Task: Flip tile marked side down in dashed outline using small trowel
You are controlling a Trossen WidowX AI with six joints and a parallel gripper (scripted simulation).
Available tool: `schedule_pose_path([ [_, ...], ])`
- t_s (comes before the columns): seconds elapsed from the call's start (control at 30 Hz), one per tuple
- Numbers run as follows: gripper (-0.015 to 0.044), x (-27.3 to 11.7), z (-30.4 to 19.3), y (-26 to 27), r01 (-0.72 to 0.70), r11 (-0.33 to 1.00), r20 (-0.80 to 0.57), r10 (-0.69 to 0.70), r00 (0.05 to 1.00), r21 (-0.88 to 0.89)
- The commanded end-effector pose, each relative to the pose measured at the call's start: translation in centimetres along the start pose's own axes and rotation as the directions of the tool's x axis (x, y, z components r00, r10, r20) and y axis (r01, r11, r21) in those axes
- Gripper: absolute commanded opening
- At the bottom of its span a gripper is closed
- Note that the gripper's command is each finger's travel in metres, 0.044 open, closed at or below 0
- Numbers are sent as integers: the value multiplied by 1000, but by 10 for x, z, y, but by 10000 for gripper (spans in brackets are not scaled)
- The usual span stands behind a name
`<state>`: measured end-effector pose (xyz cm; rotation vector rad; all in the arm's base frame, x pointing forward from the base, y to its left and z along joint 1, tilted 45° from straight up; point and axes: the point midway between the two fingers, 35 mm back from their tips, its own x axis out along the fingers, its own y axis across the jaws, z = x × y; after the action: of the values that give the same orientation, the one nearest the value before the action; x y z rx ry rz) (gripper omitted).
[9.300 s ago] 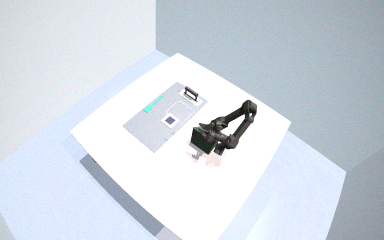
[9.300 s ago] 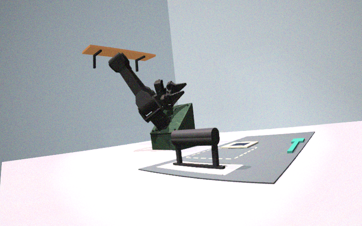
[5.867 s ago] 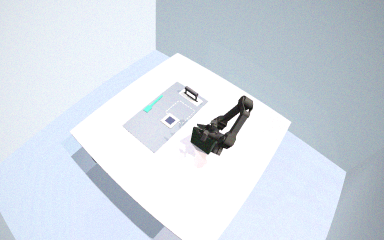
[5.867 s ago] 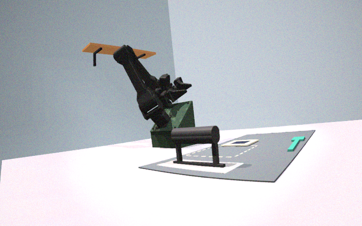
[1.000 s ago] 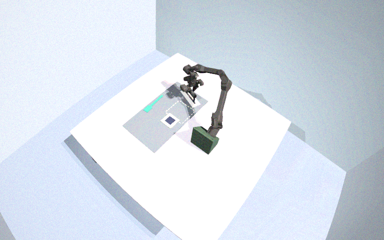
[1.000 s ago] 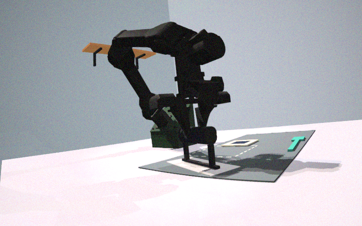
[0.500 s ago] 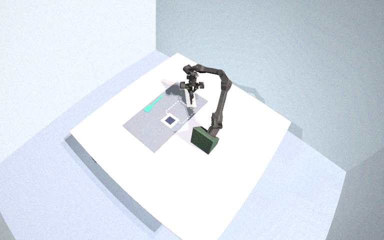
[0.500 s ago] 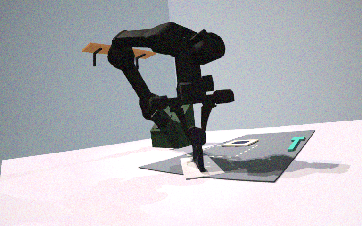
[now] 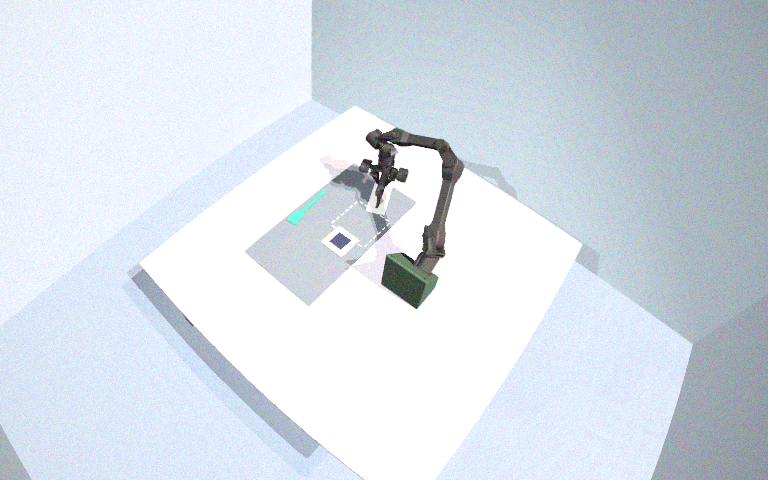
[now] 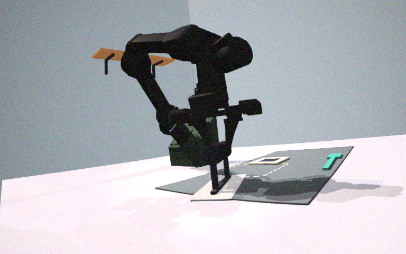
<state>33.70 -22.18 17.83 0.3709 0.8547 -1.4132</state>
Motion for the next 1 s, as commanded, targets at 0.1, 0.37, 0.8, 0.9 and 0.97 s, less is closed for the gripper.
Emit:
schedule_pose_path([
  [0.1,235,1,1,0,2,1000,1,-2,1000,26],
  [0.37,270,1,1,0,2,1000,1,-2,1000,26],
  [0.8,270,-2,1,0,2,1000,1,-2,1000,26],
  [0.9,270,-33,0,-2,2,1000,2,-2,1000,25],
  [0.97,270,-42,0,-3,2,1000,2,-2,1000,25],
])
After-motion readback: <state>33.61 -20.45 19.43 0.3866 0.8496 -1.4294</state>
